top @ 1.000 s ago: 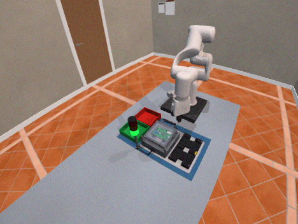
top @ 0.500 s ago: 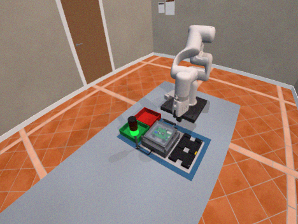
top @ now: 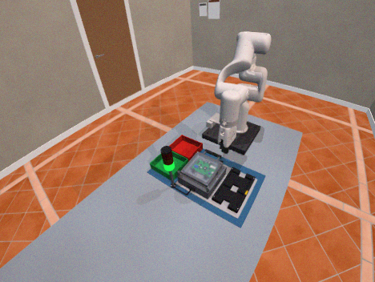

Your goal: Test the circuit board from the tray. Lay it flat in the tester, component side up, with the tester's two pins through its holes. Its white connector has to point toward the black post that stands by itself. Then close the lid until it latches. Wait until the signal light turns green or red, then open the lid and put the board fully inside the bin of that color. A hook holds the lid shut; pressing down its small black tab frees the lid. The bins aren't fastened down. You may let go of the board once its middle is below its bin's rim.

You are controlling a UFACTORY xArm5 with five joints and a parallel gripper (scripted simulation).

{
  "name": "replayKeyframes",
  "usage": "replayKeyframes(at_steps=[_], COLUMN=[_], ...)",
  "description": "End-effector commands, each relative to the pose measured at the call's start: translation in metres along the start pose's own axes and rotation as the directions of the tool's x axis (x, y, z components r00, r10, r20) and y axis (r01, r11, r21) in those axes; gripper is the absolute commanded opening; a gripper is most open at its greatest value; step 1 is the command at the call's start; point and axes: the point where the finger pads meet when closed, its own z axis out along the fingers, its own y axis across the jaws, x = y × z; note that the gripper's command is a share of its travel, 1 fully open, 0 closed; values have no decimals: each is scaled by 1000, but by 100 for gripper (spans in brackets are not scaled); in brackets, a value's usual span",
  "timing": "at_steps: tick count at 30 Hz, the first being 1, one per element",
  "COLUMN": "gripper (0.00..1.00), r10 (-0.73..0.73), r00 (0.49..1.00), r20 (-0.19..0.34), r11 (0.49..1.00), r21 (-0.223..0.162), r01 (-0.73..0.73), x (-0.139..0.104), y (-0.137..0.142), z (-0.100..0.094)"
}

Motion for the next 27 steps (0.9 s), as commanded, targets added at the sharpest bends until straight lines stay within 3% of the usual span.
replayKeyframes(at_steps=[1,8,9,27], gripper=[0,0,28,28], r10=[-11,-11,-11,-11], r00=[1000,1000,1000,1000], r20=[1,1,1,1], r11=[1000,1000,1000,1000], r21=[4,4,4,4], r01=[11,11,11,11], x=[0,0,0,0], y=[-1,-1,-1,-1], z=[-1,-1,-1,-1])
